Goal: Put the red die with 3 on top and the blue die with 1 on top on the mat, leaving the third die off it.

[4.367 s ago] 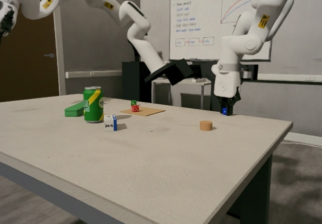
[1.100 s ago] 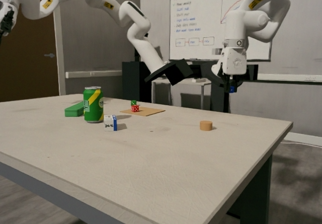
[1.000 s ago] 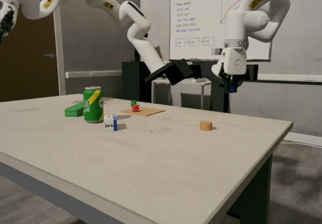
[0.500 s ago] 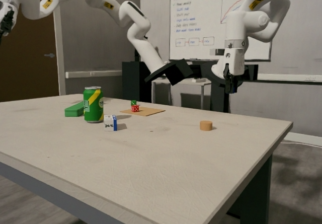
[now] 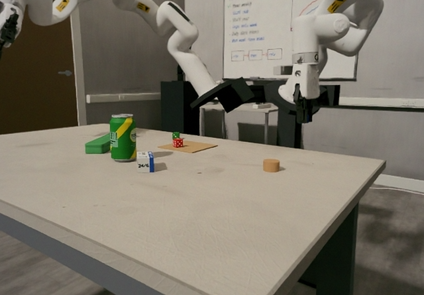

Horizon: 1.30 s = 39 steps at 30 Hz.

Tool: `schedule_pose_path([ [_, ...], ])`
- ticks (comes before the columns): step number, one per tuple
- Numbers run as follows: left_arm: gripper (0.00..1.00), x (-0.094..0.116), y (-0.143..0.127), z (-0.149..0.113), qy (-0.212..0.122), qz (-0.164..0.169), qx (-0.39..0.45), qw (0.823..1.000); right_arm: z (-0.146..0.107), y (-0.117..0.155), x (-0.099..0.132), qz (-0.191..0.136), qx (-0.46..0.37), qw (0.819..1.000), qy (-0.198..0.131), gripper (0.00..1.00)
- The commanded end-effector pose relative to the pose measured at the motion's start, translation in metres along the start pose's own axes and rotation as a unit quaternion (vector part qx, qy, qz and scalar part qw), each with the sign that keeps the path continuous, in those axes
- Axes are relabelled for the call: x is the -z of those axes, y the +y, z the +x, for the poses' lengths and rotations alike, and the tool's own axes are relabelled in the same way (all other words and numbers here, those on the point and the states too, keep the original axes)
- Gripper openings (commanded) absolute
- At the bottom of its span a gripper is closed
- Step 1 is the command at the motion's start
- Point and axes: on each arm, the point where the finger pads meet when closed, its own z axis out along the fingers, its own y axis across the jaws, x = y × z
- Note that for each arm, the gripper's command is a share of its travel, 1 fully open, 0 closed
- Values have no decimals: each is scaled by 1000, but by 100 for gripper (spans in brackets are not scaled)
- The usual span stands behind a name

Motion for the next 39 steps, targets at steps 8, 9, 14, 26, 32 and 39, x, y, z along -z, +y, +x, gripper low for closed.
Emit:
schedule_pose_path([
  [8, 22, -1, -1, 2, -160, 0, 2, 987, 2, -1, 2, 0, 1, 1000, 3, 100],
  [9, 22, -1, -1, 2, -160, 0, 2, 987, 2, -1, 2, 0, 1, 1000, 3, 100],
  [14, 22, -1, -1, 4, -222, 0, 3, 975, 2, -1, 2, 0, 1, 1000, 3, 100],
  [26, 22, -2, -2, 7, -345, 1, 3, 939, 2, -1, 2, 0, 1, 1000, 3, 100],
  [32, 22, 0, -3, 8, -430, 7, 2, 903, 2, -1, 2, 0, 1, 1000, 3, 100],
  [39, 22, -1, -2, 10, -489, 5, 1, 872, 2, -1, 2, 0, 1, 1000, 3, 100],
])
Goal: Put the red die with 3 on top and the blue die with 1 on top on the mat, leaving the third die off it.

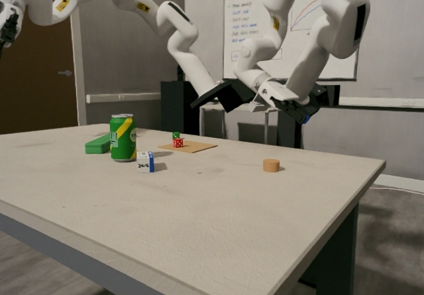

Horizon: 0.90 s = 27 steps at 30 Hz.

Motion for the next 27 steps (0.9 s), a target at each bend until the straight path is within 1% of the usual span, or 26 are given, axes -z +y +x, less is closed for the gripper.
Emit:
schedule_pose_path([
  [1, 22, 0, 0, 1, -47, -5, 2, 999, 2, -1, 2, 0, 1, 1000, 3, 100],
  [13, 22, -3, 0, 6, -47, -10, 2, 999, 2, -1, 2, 0, 1, 1000, 3, 100],
  [20, 22, -14, -1, 22, -47, -10, 2, 999, 2, -1, 2, 0, 1, 1000, 3, 100],
  [22, 22, -14, -1, 22, -47, -10, 2, 999, 2, -1, 2, 0, 1, 1000, 3, 100],
  [27, 22, -24, -1, 38, -47, -10, 2, 999, 2, -1, 2, 0, 1, 1000, 3, 100],
])
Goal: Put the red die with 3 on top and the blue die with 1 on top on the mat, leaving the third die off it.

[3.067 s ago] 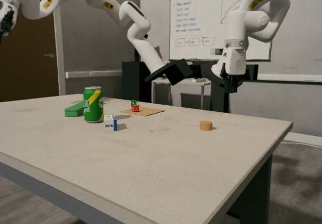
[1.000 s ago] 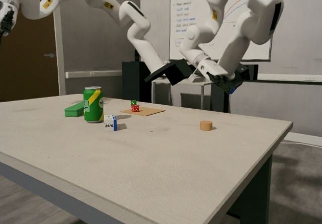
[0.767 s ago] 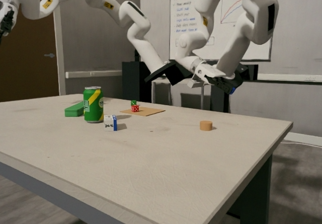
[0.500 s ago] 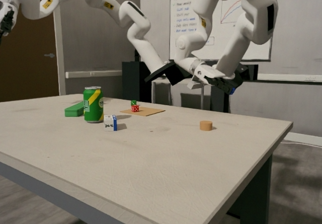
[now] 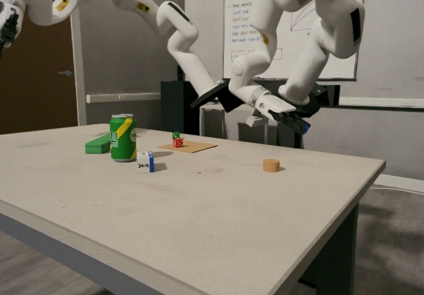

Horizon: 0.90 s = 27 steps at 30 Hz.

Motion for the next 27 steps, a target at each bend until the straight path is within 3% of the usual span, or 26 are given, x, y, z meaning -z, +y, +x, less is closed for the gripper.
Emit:
schedule_pose_path([
  [1, 22, -7, -1, 14, 0, 0, 1, 1000, 2, -1, 2, 0, 1, 1000, 3, 100],
  [10, 22, -18, -1, 35, 0, 0, 1, 1000, 2, -1, 2, 0, 1, 1000, 3, 100],
  [27, 22, -19, -1, 37, 0, 0, 1, 1000, 2, -1, 2, 0, 1, 1000, 3, 100],
])
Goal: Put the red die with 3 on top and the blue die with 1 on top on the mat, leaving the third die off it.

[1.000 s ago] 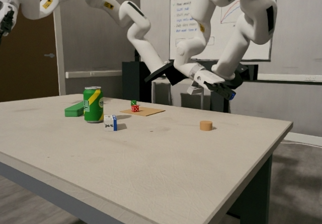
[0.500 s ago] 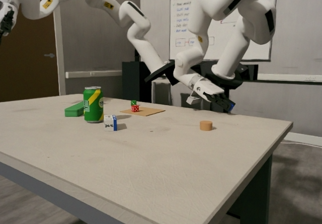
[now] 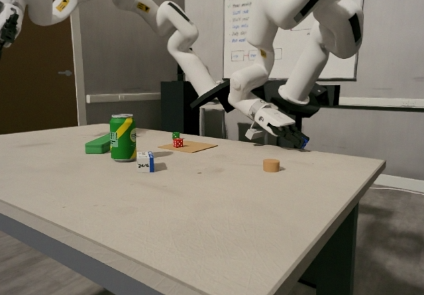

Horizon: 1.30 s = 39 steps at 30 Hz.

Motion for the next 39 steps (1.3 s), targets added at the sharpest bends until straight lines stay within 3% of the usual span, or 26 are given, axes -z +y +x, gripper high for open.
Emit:
schedule_pose_path([
  [1, 22, 0, 0, 0, 0, 0, 1, 1000, 2, -1, 2, 0, 1, 1000, 3, 100],
  [39, 22, -5, 0, 10, 0, 0, 1, 1000, 2, -1, 2, 0, 1, 1000, 3, 100],
])
